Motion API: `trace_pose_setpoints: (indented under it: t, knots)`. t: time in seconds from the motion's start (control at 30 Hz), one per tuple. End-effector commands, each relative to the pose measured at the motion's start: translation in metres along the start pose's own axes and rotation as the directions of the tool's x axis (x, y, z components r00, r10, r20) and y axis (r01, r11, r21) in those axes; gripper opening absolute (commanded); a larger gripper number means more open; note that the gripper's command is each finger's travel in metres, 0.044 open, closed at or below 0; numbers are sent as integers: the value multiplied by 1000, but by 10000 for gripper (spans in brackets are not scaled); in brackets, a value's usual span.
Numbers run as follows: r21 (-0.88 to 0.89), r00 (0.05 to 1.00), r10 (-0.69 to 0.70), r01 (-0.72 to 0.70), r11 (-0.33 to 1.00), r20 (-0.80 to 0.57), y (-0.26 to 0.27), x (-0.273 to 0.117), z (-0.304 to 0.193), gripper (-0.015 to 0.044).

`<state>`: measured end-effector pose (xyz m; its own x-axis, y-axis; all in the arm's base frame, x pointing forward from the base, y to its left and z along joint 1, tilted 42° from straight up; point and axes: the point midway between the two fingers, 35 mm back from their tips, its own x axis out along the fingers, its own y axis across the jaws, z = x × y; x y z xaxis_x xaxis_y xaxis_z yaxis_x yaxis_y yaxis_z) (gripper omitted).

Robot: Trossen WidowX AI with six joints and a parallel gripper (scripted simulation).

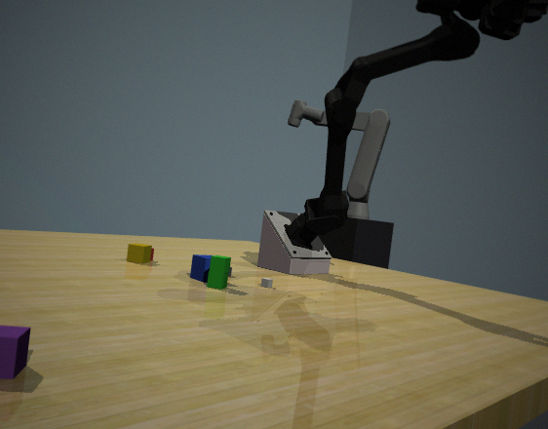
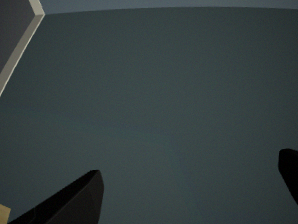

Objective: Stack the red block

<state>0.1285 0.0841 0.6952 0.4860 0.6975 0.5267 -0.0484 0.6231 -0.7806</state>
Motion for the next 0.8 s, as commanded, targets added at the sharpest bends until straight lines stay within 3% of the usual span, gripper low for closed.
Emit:
trace_pose_setpoints:
  t: [0.0, 0.17, 0.33, 0.57, 0.77]
  knots:
    - [-11, 1000, -3, 3, 1000, -1, 0, 0, 1, 426]
    - [-302, 997, -80, 73, 951, -10, -8, -8, 29, 440]
    - [-607, 988, -155, 121, 786, -3, -8, -12, 63, 440]
    - [-909, 973, -229, 128, 396, 37, 7, -8, 111, 440]
    - [-997, 966, -245, 81, -21, 83, 35, 5, 146, 440]
